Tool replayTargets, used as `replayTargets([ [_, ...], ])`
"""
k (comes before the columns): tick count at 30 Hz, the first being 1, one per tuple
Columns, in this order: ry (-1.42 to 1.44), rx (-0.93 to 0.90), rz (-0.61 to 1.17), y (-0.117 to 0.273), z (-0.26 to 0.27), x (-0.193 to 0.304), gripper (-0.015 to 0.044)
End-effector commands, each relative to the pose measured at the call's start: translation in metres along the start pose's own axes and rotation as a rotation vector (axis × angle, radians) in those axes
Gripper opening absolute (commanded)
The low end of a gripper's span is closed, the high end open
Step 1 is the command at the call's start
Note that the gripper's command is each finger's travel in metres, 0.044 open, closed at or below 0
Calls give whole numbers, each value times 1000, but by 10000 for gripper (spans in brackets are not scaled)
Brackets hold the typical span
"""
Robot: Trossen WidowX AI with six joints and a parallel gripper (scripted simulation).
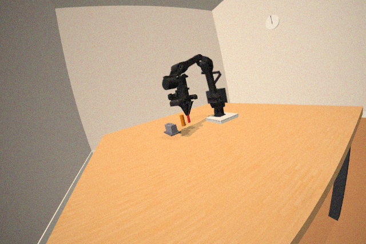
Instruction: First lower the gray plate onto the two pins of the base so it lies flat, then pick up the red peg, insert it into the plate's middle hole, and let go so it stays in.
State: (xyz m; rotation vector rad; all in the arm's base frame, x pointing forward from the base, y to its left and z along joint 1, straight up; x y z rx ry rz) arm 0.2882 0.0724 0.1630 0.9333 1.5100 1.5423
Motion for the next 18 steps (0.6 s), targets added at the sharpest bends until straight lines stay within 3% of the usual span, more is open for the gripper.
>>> replayTargets([
  [1,0,5,-4,-1,1,-10,0],
  [18,8,7,-7,0,5,-59,0],
])
Point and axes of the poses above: the point midway between the two fingers, 35 mm back from their tips, its own y axis back along the fingers, its own z axis across the jaws, x = y × z, the point moved 3 cm from there along y, back along the fingers, and after that the axes turned 1 degree about -y, right-handed, at the moved point
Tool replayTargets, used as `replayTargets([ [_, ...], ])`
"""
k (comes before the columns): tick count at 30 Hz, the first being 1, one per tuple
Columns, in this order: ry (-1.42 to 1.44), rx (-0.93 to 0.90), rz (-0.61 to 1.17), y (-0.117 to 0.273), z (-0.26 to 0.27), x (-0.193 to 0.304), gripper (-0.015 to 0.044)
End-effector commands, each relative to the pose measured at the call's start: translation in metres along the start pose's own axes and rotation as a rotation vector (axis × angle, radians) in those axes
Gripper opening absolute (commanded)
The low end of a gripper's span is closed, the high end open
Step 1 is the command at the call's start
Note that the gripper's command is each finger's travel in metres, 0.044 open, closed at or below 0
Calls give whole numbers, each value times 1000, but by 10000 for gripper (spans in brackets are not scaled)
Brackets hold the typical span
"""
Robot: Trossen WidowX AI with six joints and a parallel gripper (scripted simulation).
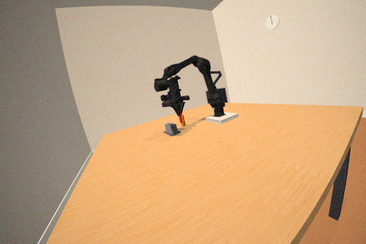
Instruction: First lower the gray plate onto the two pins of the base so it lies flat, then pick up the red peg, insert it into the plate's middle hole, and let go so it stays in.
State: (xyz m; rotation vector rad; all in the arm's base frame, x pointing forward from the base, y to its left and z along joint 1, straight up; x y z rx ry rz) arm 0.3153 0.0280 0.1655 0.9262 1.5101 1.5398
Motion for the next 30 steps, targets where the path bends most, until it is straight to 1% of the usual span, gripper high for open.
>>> replayTargets([
  [1,7,9,-1,-2,0,-11,0],
  [30,21,12,-6,-2,-15,-98,0],
])
Point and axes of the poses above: the point midway between the two fingers, 35 mm back from their tips, its own y axis back along the fingers, its own z axis across the jaws, x = y × z, the point moved 3 cm from there along y, back along the fingers, and after that the axes turned 1 degree about -y, right-handed, at the moved point
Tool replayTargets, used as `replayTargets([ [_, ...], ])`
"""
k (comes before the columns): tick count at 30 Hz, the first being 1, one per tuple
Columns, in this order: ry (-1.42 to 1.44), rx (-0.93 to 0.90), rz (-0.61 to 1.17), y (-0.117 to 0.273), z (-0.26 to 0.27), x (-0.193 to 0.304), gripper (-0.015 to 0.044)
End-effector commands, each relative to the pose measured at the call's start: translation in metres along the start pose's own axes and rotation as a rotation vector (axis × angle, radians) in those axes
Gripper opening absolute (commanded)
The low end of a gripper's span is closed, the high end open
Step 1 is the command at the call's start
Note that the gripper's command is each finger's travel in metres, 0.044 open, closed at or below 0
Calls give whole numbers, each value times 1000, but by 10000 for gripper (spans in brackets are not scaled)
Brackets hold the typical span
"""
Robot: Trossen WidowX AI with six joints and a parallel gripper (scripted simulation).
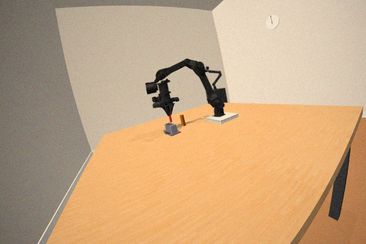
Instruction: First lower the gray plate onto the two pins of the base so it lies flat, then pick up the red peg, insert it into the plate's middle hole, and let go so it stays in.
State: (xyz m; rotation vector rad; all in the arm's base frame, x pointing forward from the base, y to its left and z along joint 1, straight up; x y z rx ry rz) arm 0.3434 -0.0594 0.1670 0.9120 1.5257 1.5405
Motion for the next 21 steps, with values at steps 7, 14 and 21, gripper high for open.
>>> replayTargets([
  [7,10,8,2,-3,-9,-26,0],
  [14,10,8,2,-3,-9,-27,0],
  [21,10,8,2,-3,-9,-27,0],
])
Point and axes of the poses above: the point midway between the two fingers, 35 mm back from their tips, its own y axis back along the fingers, its own z axis across the jaws, x = y × z, the point moved 3 cm from there along y, back along the fingers, and after that the axes turned 1 degree about -y, right-handed, at the moved point
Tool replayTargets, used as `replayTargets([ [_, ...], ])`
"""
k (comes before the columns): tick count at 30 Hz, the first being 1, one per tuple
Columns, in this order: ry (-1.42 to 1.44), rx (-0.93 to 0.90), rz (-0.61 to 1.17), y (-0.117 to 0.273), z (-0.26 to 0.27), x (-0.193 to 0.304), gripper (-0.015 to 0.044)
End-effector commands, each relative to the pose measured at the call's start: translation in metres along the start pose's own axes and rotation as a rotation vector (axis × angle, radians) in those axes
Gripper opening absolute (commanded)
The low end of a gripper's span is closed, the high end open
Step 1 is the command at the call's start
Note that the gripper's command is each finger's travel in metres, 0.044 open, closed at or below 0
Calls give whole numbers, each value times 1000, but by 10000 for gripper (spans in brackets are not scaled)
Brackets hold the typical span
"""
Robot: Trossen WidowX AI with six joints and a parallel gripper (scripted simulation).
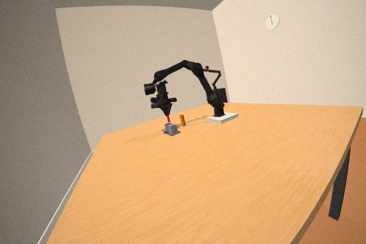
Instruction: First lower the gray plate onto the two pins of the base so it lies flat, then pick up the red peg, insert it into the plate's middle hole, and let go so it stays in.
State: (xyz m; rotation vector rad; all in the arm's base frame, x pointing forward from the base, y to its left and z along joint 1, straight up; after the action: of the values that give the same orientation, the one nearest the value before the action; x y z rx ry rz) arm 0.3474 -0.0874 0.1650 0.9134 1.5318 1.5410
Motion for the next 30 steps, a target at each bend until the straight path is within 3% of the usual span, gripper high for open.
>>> replayTargets([
  [1,6,4,1,0,0,0,0],
  [30,4,3,1,-17,-1,2,0],
])
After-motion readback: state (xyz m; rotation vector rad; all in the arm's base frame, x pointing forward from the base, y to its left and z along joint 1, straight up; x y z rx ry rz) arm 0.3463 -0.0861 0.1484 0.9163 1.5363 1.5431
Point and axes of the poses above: the point midway between the two fingers, 35 mm back from their tips, its own y axis back along the fingers, its own z axis across the jaws, x = y × z, the point moved 3 cm from there along y, back along the fingers, and after that the axes turned 1 degree about -y, right-handed, at the moved point
